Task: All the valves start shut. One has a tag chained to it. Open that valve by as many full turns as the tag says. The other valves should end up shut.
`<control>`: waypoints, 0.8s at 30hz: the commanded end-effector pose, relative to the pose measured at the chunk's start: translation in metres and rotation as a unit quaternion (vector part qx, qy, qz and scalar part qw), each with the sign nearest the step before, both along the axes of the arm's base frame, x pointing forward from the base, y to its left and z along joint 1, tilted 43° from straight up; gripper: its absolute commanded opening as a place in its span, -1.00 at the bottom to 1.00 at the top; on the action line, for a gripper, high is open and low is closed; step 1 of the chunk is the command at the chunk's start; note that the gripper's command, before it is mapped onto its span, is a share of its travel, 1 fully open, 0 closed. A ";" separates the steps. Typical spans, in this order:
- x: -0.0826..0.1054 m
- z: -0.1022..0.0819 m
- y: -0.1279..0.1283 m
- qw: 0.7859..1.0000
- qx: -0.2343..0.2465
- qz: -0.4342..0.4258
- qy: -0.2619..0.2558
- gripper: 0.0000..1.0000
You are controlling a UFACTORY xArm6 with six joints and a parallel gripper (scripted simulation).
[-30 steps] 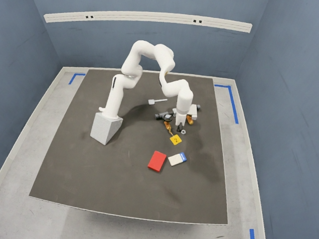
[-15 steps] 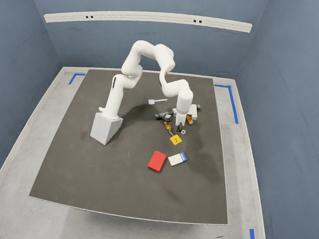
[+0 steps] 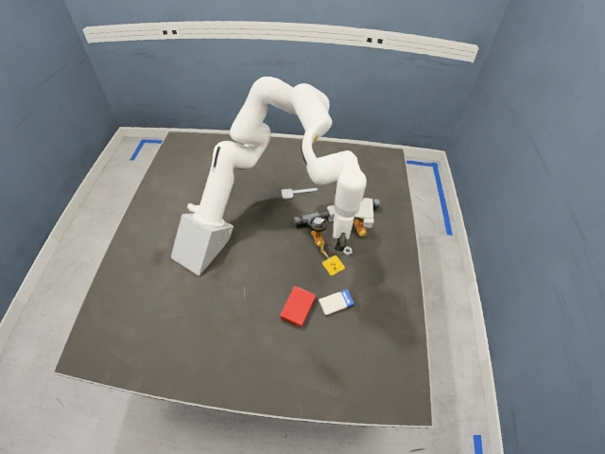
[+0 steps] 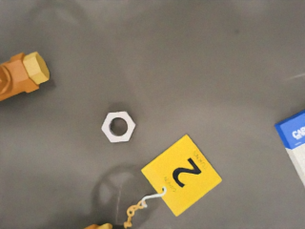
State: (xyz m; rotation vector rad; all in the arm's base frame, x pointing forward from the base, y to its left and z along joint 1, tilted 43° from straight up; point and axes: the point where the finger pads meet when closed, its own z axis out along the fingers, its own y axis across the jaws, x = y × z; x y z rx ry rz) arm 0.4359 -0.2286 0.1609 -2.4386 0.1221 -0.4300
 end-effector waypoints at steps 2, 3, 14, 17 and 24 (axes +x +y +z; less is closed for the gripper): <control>-0.003 0.002 0.003 0.999 0.010 -0.025 0.018 1.00; -0.004 0.002 0.006 0.999 0.017 -0.038 0.028 1.00; -0.032 0.013 0.050 0.957 0.105 -0.213 0.165 1.00; -0.043 0.018 0.068 0.936 0.130 -0.258 0.201 1.00; -0.060 0.024 0.096 0.881 0.179 -0.341 0.273 1.00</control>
